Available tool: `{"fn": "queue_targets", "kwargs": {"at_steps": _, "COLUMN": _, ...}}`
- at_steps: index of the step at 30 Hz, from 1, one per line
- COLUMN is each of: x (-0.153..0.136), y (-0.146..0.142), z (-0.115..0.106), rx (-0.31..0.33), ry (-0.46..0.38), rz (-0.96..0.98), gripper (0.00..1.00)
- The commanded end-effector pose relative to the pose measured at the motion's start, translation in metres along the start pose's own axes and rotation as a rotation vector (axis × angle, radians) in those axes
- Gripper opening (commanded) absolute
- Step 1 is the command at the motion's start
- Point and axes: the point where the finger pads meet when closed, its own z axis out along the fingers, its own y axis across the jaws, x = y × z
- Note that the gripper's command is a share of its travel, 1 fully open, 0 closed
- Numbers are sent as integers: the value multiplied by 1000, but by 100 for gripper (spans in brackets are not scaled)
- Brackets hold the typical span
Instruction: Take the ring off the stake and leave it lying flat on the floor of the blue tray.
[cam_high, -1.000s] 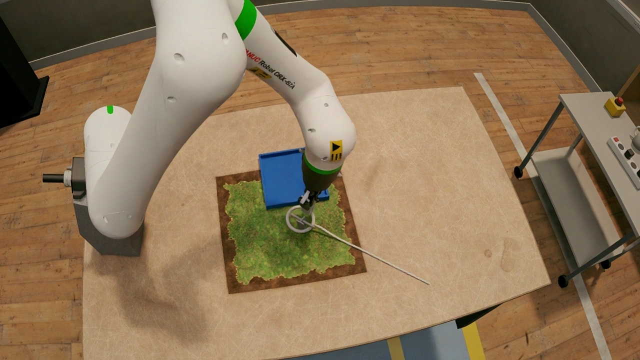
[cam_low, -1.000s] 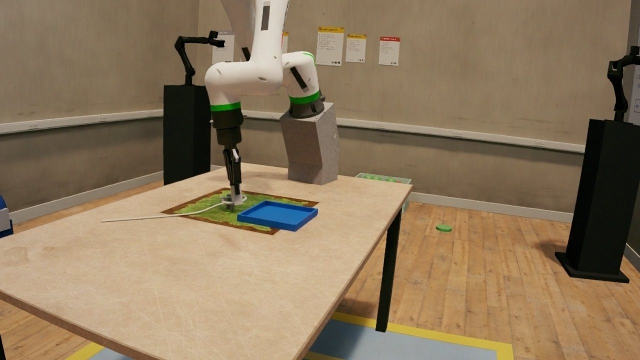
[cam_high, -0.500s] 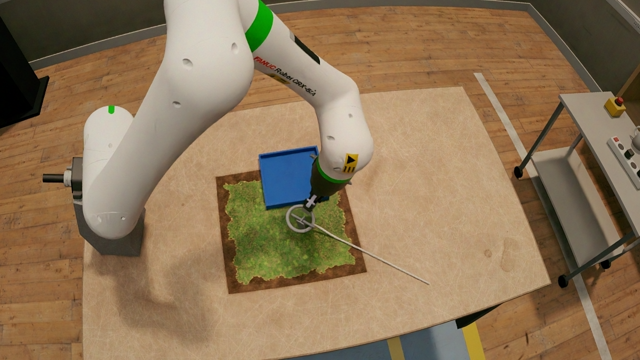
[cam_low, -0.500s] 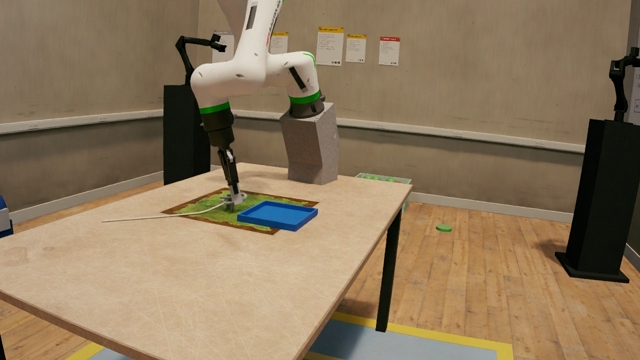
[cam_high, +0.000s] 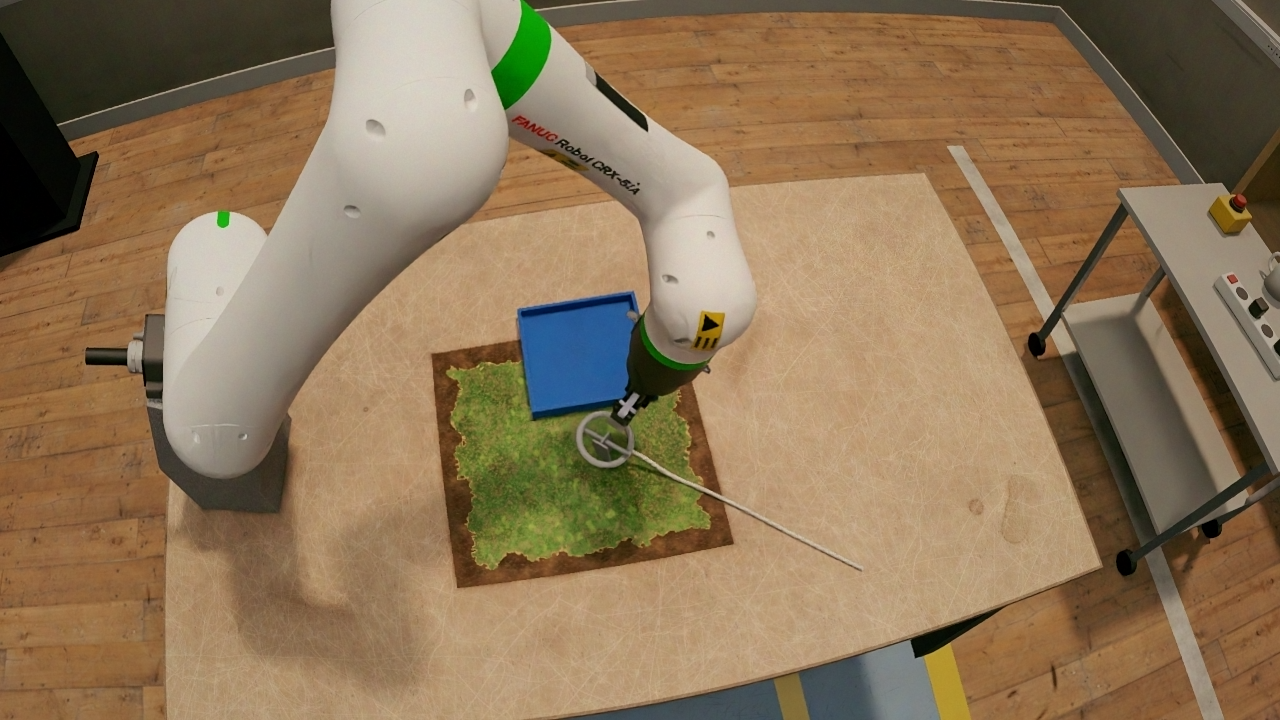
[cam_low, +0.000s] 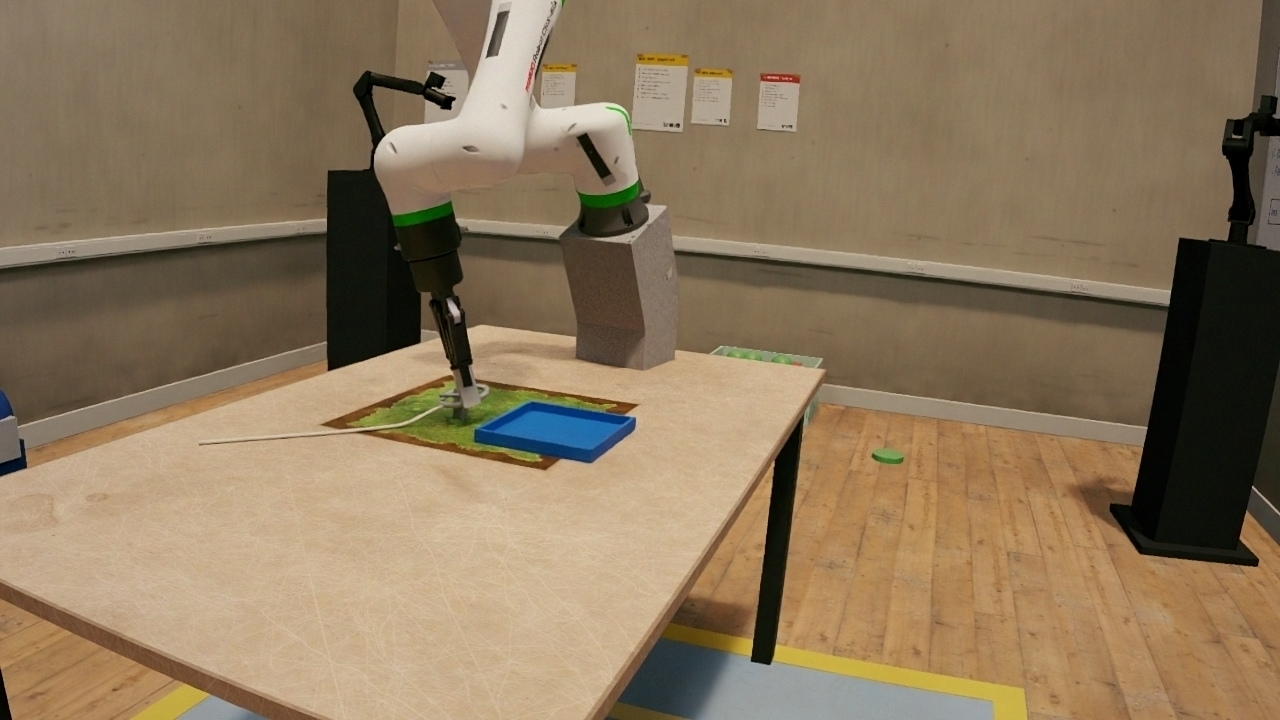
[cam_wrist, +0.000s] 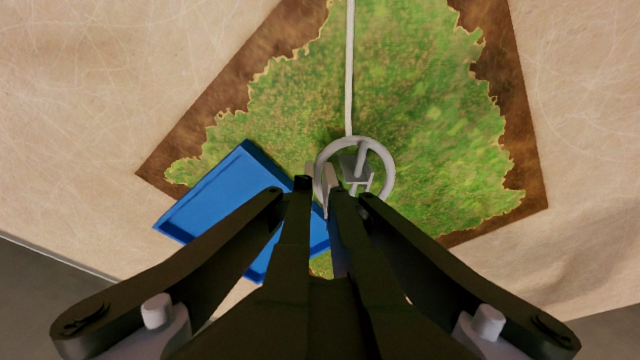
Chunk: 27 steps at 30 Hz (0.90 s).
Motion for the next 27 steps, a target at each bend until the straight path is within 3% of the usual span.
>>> {"fn": "queue_targets", "kwargs": {"at_steps": 1, "x": 2, "y": 0, "z": -1, "rx": 1, "ry": 1, "rz": 0, "gripper": 10}}
{"fn": "queue_targets", "kwargs": {"at_steps": 27, "x": 12, "y": -1, "z": -8, "rx": 1, "ry": 9, "rz": 0, "gripper": 10}}
